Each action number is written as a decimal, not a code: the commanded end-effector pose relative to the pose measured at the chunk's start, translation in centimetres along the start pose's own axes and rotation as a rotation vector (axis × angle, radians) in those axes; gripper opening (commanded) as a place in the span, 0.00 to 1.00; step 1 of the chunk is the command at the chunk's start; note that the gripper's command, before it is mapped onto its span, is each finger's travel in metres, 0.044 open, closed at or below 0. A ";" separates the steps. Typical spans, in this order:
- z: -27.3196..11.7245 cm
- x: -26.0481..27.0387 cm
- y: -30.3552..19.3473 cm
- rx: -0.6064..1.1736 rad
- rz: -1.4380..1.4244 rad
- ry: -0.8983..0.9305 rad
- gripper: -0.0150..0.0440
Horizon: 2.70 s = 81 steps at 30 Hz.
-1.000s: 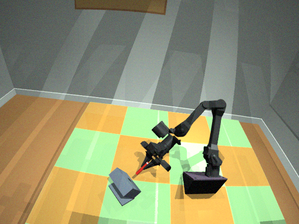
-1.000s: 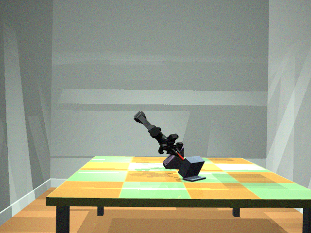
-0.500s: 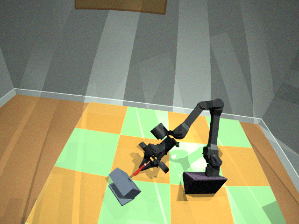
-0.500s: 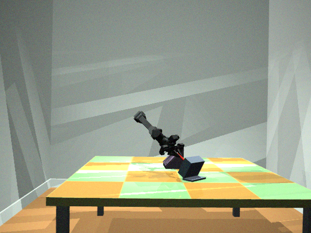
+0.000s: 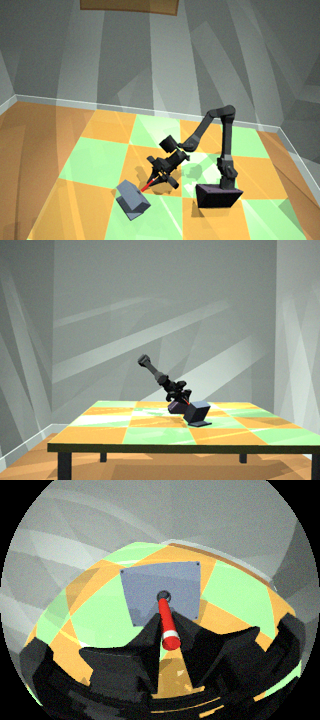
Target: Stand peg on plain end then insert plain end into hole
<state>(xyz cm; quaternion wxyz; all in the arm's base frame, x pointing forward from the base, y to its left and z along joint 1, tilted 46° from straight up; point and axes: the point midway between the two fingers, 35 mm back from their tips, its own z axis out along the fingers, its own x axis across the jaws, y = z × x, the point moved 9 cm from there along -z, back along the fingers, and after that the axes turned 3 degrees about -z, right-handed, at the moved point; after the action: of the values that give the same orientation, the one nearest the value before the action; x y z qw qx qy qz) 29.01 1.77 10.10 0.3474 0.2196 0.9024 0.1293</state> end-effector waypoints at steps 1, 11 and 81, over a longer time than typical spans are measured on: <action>0.5 -0.2 0.2 -0.008 -0.002 -0.006 0.25; 0.8 0.0 0.0 -0.002 -0.002 0.002 0.25; 1.8 -0.6 0.5 0.000 -0.002 0.004 0.25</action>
<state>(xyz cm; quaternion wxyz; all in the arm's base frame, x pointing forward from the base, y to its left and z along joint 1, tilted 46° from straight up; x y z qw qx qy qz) 30.49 2.01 9.24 0.3421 0.2179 0.9050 0.1287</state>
